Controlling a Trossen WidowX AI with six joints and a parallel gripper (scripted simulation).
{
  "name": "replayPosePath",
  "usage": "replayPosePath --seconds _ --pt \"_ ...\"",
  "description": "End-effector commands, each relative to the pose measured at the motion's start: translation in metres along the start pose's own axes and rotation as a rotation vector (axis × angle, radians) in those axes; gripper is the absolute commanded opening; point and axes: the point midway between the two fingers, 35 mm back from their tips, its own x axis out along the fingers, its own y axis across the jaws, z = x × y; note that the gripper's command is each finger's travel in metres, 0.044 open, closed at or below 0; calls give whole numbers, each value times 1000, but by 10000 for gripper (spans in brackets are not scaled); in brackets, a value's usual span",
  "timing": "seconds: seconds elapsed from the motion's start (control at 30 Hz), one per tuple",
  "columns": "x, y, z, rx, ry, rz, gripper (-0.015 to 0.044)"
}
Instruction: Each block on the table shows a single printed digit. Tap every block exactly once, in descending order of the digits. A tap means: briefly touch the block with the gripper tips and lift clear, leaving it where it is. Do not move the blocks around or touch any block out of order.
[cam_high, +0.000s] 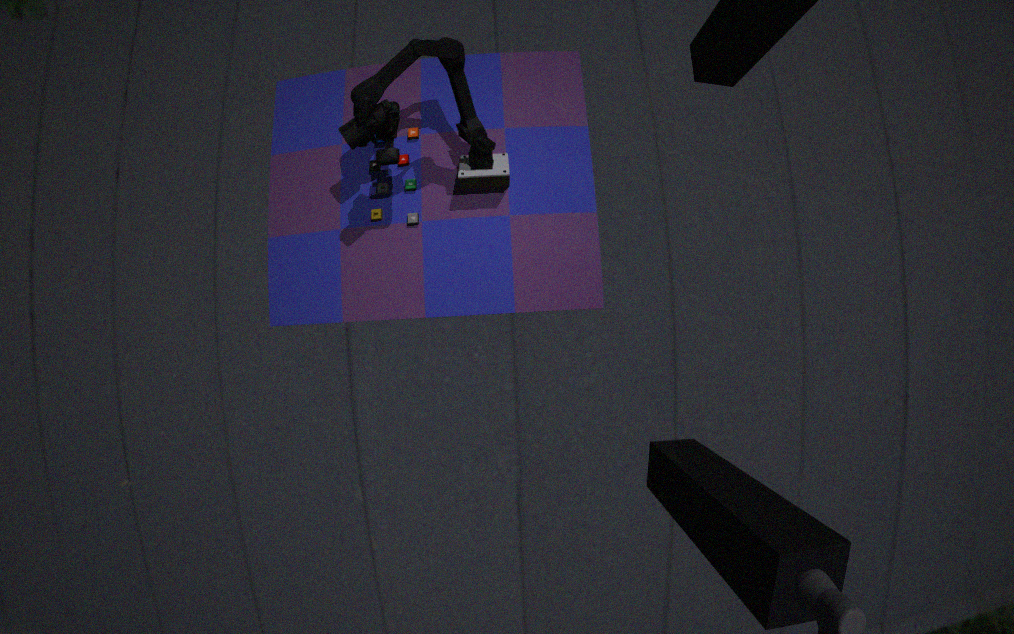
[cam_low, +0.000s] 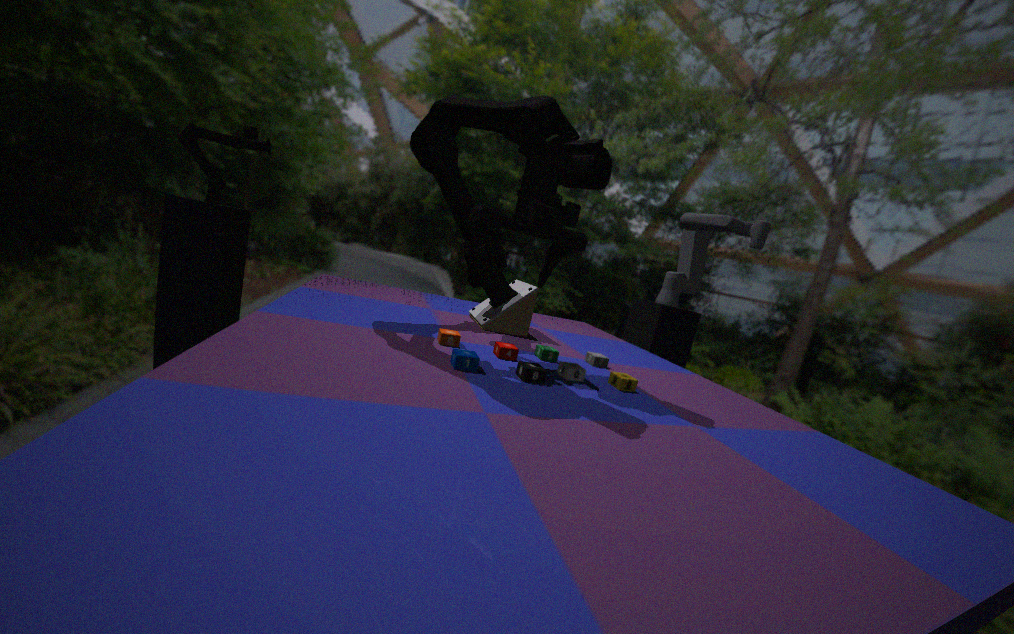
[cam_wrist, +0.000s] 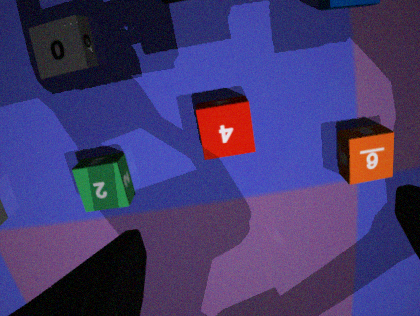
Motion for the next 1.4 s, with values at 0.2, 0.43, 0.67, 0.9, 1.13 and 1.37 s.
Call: replayPosePath --seconds 0.2,0.43,0.67,0.9,1.13,1.37 --pt "0 3 1 4 0 3 400" --pt "-1 15 -1 3 -1 6 400" --pt "-1 91 -29 4 0 7 400" --pt "-1 91 -29 4 0 7 400" --pt "-1 91 -29 4 0 7 400" --pt "-1 93 -28 4 0 7 400"
